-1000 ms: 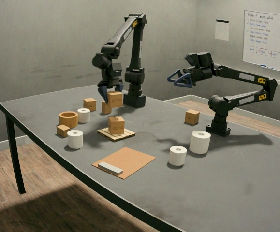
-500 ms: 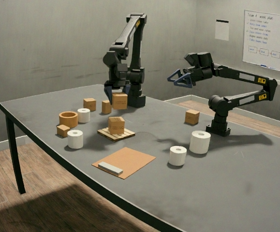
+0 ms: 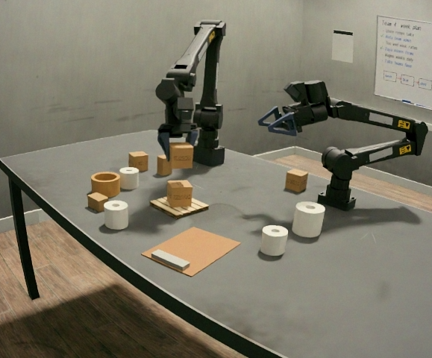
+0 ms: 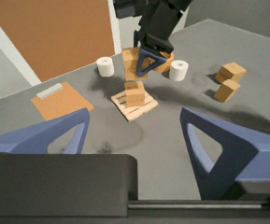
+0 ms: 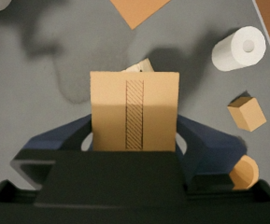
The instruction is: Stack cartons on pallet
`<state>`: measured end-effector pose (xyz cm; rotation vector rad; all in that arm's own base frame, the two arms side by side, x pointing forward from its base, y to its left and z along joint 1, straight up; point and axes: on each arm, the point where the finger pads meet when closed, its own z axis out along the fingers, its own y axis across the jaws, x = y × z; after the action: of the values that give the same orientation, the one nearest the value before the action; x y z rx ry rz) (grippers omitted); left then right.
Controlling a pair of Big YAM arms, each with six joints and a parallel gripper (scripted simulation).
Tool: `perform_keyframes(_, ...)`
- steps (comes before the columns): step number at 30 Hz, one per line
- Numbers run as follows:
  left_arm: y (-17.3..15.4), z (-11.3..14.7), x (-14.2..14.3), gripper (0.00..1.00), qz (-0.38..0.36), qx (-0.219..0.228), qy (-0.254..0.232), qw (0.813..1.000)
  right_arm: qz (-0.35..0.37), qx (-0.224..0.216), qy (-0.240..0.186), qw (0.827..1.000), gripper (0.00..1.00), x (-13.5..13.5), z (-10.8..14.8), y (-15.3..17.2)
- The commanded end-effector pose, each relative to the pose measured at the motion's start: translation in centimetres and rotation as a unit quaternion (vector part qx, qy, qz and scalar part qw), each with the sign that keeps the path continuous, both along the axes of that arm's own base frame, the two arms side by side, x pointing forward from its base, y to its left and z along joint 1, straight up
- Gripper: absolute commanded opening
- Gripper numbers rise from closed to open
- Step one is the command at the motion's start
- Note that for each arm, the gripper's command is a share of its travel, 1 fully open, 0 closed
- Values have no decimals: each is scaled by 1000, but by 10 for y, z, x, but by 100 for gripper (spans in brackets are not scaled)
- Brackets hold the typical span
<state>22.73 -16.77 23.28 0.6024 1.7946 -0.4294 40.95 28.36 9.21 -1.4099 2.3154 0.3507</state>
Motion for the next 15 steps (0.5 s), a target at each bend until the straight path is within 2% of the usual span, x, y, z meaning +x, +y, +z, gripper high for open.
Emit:
perform_keyframes(1,0,9,2,100,4,-12,-7,1000,-3,11,-9,1000,55,8,1,13)
perform_keyframes(8,0,9,2,100,4,-12,-7,1000,-6,4,2,1000,55,-3,-26,5)
perform_keyframes(9,0,9,2,100,4,-12,-7,1000,-6,10,-8,1000,55,6,-18,10)
perform_keyframes(12,0,9,2,100,4,-12,-7,1000,-6,15,-16,1000,55,7,-11,11)
perform_keyframes(15,0,9,2,100,4,-12,-7,1000,-5,5,1,1000,55,-5,-34,6)
